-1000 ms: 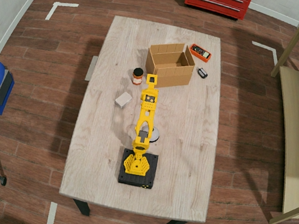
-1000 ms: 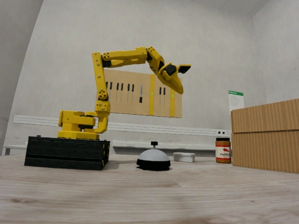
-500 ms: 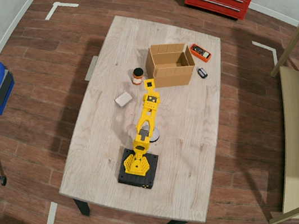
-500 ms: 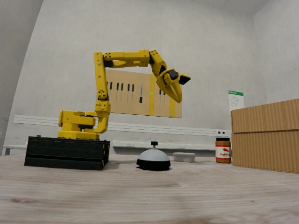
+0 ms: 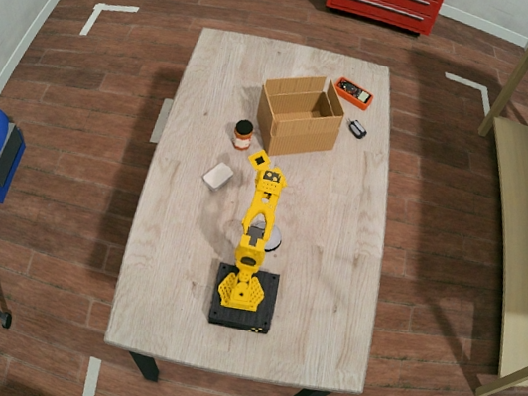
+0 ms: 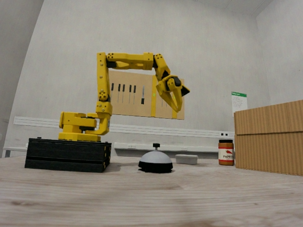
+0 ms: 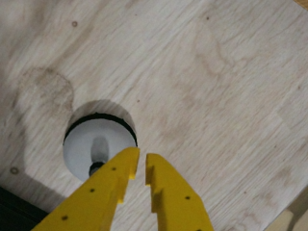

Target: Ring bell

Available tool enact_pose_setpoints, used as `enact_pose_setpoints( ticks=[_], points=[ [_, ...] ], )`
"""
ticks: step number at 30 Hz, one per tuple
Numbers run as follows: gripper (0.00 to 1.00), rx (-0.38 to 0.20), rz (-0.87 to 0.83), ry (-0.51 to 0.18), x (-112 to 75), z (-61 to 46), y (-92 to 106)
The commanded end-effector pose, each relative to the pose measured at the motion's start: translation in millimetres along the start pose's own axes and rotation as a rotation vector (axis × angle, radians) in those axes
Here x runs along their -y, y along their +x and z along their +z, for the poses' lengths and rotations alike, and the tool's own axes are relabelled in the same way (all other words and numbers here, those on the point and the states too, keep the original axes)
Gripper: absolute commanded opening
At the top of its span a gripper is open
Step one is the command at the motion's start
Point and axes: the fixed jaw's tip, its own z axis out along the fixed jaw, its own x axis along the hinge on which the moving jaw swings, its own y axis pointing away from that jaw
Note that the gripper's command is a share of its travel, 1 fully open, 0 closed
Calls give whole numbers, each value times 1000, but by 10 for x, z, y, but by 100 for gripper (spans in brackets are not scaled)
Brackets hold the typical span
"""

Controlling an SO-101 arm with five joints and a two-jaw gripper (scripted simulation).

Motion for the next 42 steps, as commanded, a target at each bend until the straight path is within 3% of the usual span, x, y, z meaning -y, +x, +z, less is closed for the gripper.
enact_pose_setpoints(
  ticks=[1, 12, 42],
  points=[
    [0, -58, -71, -48, -49, 80, 128],
    [0, -134, -271, -138, -125, 169, 343],
    [0, -204, -588, -328, -268, 258, 684]
  ],
)
